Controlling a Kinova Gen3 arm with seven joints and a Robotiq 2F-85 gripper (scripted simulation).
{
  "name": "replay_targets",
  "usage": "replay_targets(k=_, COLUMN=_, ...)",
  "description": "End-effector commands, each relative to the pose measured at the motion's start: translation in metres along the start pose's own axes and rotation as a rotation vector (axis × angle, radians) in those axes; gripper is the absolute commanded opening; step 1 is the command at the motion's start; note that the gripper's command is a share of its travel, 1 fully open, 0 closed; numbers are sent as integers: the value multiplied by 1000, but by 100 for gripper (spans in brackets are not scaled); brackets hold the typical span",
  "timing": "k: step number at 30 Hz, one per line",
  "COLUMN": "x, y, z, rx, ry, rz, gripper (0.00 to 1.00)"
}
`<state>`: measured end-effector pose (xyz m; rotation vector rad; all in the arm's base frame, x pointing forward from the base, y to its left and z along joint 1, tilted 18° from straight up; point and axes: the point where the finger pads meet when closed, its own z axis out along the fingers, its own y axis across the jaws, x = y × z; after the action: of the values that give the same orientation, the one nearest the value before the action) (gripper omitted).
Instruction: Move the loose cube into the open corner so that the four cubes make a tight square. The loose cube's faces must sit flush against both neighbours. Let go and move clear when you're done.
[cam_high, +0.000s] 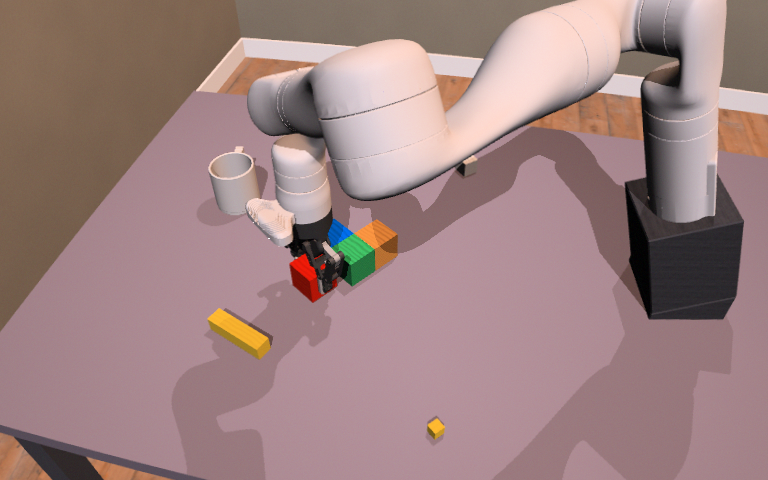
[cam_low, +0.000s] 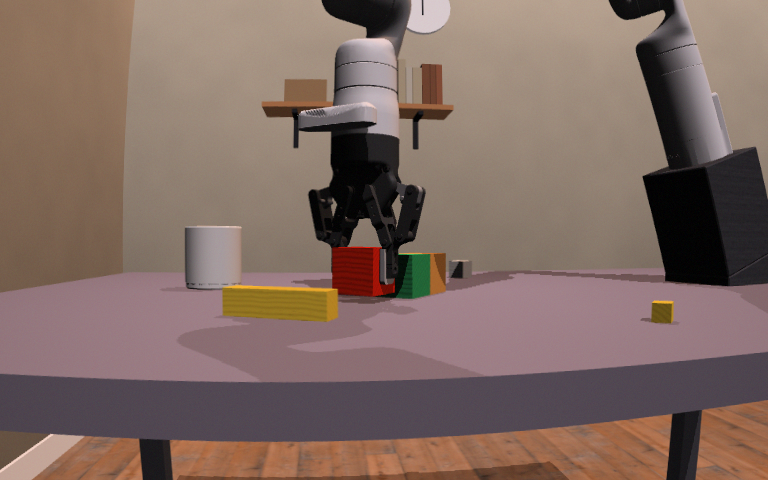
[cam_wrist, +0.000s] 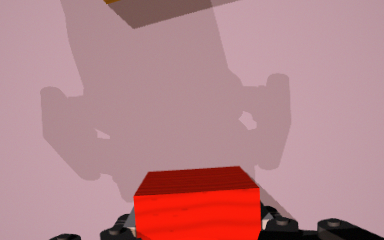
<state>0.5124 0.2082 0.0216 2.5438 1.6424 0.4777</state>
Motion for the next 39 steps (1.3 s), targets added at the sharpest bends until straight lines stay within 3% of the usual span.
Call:
replay_targets(k=1, x=1, y=-3, z=-9, rx=7, ry=3, rz=-10, gripper=10)
replay_targets(k=19, x=1, y=-3, z=-47, rx=6, ry=3, rz=-10, gripper=10)
replay_targets(k=39, x=1, y=-2, z=-69, rx=5, ry=4, rz=-11, gripper=10)
